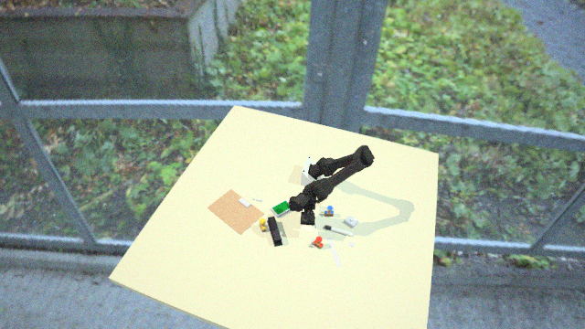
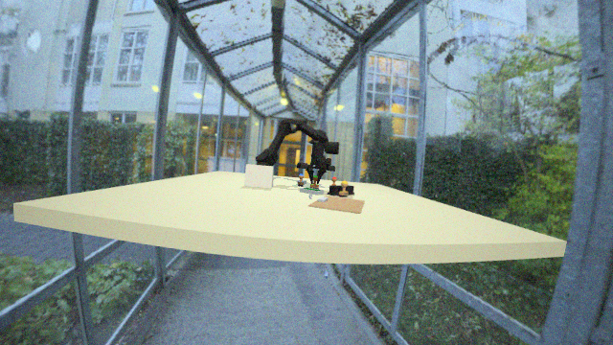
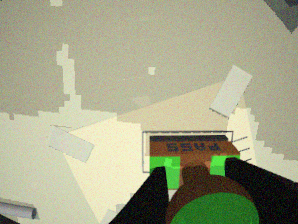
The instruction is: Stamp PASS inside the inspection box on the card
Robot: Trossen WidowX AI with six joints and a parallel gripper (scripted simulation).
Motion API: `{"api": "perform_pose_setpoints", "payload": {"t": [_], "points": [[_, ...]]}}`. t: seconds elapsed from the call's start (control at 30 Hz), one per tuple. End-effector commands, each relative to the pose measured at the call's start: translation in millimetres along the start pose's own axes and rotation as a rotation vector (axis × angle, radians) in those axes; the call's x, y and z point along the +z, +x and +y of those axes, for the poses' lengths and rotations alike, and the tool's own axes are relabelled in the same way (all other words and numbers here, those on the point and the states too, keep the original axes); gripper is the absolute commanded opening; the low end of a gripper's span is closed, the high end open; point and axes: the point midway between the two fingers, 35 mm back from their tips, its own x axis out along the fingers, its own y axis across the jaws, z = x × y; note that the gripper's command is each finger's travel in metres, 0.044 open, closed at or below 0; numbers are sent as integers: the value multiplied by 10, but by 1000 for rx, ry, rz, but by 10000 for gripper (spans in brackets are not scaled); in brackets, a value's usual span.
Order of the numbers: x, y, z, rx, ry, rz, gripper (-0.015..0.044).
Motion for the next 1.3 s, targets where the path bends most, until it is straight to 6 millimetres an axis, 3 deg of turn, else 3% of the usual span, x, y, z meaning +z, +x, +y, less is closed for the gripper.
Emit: {"api": "perform_pose_setpoints", "payload": {"t": [0.0,1.27], "points": [[-9,21,2,0,0,4,0],[-3,-128,4,0,1,3,0]]}}
